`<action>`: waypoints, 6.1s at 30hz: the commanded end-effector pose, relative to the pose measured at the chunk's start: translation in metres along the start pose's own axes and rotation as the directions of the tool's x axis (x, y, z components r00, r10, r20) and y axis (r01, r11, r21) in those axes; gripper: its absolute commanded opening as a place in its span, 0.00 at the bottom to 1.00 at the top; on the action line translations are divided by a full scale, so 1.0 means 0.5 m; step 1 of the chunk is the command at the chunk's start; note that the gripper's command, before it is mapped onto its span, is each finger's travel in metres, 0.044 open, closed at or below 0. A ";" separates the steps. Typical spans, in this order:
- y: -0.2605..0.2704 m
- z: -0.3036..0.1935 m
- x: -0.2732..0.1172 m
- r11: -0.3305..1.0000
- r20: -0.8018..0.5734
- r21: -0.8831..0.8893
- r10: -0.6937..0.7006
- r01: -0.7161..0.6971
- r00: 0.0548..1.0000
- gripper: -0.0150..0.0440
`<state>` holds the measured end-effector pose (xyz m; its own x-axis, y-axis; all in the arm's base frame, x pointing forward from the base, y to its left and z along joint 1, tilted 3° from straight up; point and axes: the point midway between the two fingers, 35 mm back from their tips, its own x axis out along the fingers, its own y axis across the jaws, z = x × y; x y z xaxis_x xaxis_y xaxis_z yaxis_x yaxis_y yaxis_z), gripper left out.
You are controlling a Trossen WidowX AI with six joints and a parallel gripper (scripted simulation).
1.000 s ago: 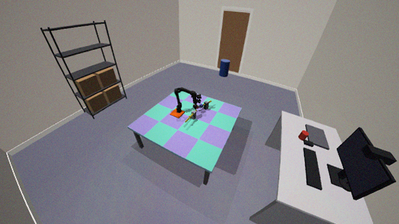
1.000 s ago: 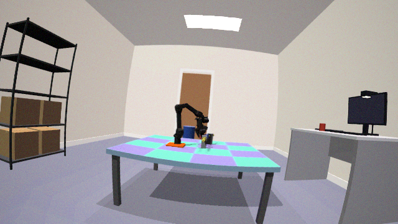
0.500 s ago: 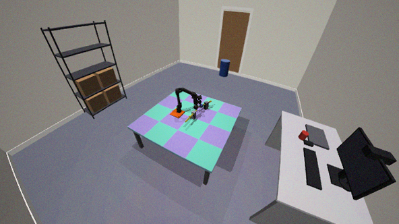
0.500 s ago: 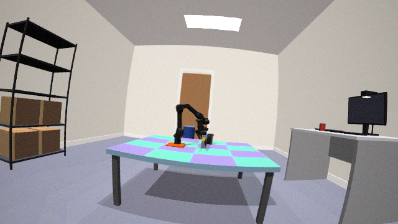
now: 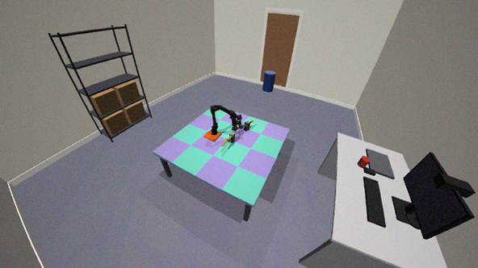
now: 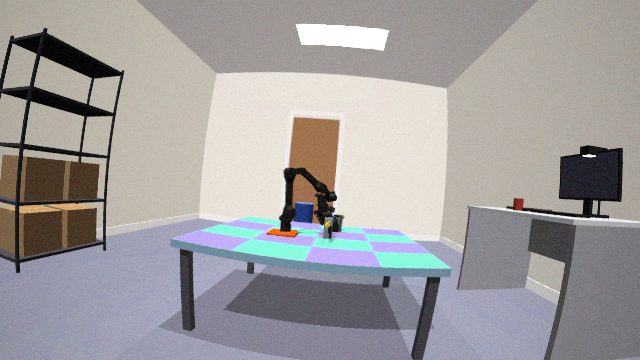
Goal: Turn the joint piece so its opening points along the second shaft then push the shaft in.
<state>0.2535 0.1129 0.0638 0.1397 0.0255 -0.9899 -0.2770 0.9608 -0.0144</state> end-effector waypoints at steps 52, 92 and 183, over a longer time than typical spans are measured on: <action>0.000 0.000 0.003 1.000 -0.003 -0.006 0.002 -0.002 1.000 0.56; 0.000 0.000 0.003 1.000 -0.003 -0.006 0.002 -0.002 1.000 0.56; -0.086 0.052 -0.007 0.441 -0.149 -0.888 0.000 -0.133 0.989 0.25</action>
<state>0.2872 0.0791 0.0708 0.0005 -0.0043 -1.0000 -0.9741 0.2263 -0.0014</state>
